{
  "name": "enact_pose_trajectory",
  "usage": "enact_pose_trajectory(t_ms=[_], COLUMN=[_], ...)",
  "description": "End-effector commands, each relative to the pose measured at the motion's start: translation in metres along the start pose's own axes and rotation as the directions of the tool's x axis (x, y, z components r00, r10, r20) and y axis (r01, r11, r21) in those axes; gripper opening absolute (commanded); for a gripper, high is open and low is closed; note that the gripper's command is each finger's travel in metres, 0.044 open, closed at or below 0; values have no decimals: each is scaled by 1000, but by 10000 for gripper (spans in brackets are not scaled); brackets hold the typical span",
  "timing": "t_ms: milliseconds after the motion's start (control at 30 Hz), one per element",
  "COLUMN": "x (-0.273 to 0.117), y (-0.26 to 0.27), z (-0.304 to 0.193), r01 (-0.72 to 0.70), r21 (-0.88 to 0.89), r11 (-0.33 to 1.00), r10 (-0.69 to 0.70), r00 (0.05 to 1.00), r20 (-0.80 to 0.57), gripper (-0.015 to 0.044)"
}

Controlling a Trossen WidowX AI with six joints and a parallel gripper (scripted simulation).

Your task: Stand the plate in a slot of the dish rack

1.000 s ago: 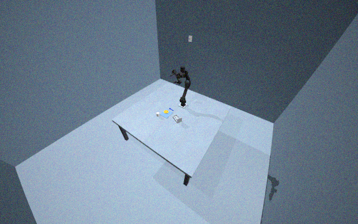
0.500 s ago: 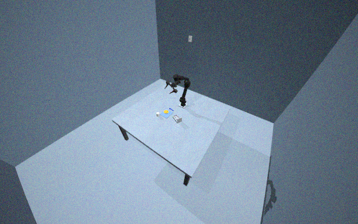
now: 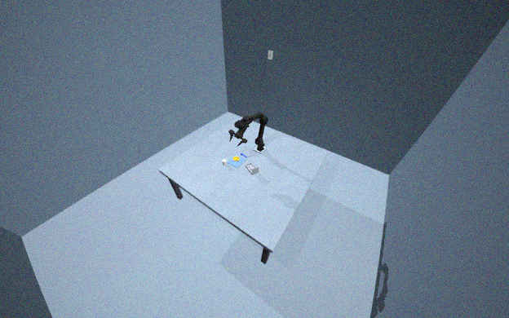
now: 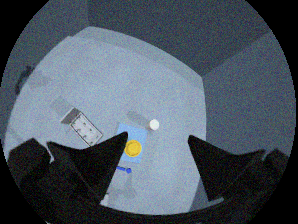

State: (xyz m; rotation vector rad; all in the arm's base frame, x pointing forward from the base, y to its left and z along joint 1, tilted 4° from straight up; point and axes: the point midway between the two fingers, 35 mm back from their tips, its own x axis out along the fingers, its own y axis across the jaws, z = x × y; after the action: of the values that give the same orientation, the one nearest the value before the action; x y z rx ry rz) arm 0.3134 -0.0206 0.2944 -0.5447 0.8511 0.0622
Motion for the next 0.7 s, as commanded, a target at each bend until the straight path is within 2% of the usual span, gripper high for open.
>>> enact_pose_trajectory(t_ms=[0,367,667], x=[27,96,128], y=[7,31,48], z=[-16,-77,-128], r01=[-53,-167,-198], r21=[42,218,363], r11=[998,962,910], r10=[56,237,368], r00=[994,905,787], r20=[-93,-354,-494], gripper=[400,400,400])
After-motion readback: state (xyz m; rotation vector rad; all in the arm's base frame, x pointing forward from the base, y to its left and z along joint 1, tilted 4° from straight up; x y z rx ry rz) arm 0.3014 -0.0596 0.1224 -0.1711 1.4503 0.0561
